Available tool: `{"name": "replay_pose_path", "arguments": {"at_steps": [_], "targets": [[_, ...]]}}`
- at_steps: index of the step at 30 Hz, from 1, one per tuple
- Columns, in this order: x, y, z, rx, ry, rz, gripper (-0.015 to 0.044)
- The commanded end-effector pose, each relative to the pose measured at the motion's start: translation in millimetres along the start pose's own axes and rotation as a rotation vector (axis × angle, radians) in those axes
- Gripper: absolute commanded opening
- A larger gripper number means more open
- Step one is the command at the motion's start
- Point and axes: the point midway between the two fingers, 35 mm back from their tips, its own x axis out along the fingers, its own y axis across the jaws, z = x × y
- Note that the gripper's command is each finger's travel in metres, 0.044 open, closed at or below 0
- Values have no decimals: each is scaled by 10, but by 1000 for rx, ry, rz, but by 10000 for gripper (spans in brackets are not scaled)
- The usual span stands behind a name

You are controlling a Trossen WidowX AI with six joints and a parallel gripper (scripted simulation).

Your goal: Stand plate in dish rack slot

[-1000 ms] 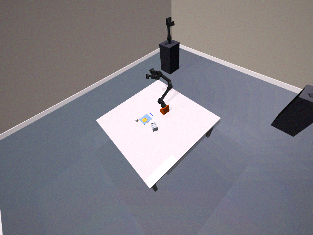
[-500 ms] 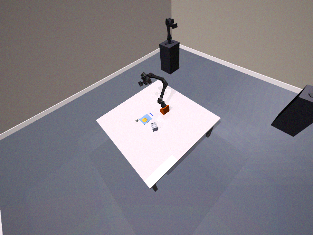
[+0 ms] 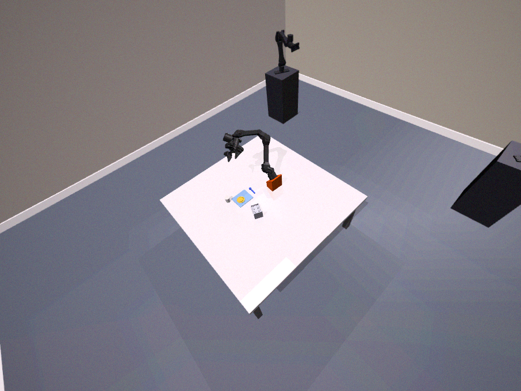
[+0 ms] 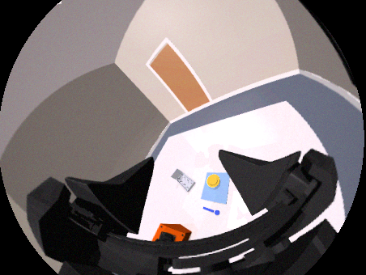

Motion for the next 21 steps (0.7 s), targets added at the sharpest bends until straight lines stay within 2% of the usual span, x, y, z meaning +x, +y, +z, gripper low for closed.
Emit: {"name": "replay_pose_path", "arguments": {"at_steps": [1,7,21], "targets": [[305,-118,-124,35,102,-15,400],[722,-299,-328,90,258,-64,400],[1492,-714,-960,216,628,-319,400]]}}
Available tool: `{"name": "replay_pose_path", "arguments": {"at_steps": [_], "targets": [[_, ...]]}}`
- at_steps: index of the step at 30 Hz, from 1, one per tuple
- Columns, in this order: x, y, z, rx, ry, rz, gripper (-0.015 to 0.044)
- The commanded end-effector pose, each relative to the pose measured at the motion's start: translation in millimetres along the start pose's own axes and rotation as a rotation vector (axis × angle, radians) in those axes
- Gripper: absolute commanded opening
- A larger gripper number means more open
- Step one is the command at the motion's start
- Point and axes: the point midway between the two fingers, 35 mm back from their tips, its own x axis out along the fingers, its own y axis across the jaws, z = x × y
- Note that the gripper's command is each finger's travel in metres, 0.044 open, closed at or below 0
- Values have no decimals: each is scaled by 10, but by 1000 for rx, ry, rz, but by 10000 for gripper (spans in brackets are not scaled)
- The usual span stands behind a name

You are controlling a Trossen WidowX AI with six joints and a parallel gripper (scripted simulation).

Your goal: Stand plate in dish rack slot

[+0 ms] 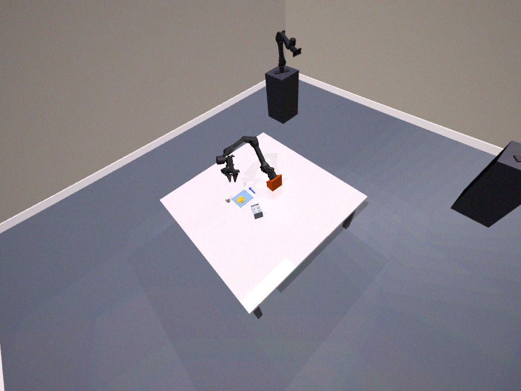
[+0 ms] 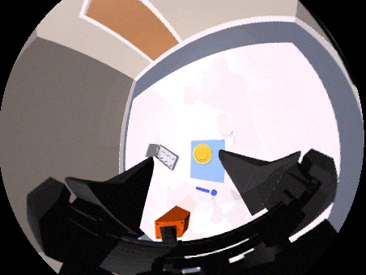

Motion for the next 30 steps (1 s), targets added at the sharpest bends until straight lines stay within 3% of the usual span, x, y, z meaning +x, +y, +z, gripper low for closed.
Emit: {"name": "replay_pose_path", "arguments": {"at_steps": [1,21,30], "targets": [[274,-45,-63,26,93,-78,400],[1409,-269,-538,21,439,-609,400],[1460,-291,-591,16,445,-626,400]]}}
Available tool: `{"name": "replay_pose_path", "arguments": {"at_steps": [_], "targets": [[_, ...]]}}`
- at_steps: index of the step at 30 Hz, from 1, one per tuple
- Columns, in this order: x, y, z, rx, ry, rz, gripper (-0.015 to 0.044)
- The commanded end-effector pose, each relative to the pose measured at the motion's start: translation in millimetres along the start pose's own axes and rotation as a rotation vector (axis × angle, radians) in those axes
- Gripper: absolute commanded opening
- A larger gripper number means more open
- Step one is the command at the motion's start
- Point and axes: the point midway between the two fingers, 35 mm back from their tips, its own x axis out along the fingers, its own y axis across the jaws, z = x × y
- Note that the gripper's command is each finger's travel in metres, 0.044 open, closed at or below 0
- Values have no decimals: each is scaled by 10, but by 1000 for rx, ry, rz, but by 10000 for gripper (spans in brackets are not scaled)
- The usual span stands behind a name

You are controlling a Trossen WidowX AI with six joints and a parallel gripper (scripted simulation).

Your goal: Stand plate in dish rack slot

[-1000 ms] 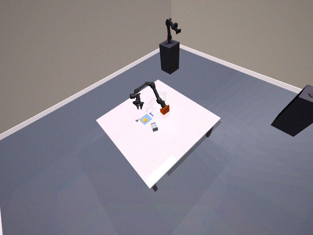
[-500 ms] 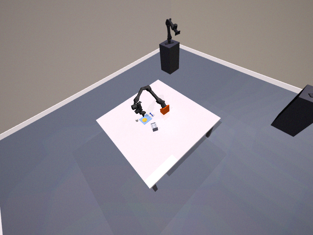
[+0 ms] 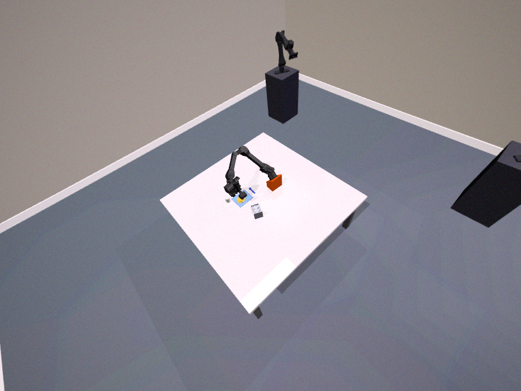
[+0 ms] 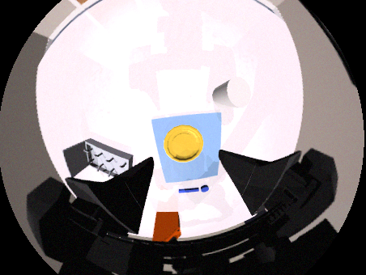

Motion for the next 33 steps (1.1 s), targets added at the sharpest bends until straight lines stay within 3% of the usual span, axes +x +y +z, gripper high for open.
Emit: {"name": "replay_pose_path", "arguments": {"at_steps": [1,33], "targets": [[55,0,-14,0,2,-8,400],[573,-9,-34,0,2,-10,400]]}}
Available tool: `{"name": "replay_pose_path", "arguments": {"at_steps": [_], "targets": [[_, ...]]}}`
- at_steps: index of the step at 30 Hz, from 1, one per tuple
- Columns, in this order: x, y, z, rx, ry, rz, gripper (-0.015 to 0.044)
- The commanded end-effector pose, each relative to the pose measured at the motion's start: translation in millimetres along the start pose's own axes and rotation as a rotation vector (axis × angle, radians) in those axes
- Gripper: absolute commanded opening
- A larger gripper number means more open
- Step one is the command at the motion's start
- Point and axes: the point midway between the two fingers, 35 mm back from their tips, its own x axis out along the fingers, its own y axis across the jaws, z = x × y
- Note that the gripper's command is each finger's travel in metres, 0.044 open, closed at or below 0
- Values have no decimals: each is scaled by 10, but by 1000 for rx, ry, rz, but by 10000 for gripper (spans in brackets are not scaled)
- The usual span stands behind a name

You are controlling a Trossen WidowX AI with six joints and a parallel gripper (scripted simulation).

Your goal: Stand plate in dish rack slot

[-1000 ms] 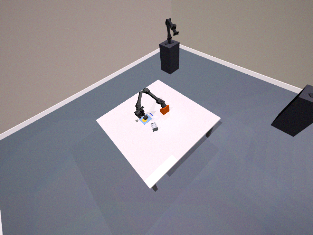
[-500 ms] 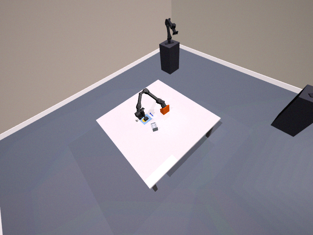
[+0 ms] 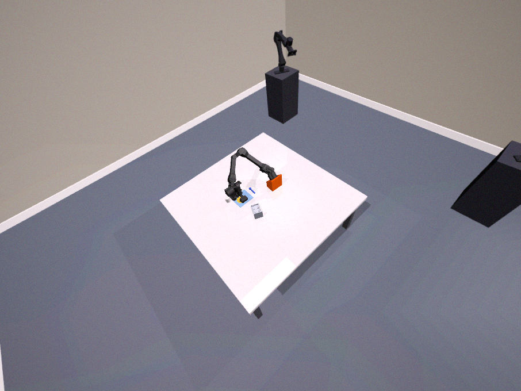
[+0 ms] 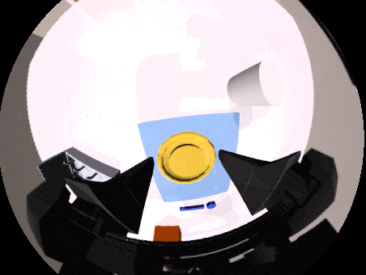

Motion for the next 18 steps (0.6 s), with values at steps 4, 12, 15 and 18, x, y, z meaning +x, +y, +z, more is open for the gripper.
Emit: {"name": "replay_pose_path", "arguments": {"at_steps": [4,12,15,18], "targets": [[73,7,-34,-11,4,-6,393],[73,7,-34,-11,4,-6,378],[73,7,-34,-11,4,-6,358],[73,7,-34,-11,4,-6,338]]}}
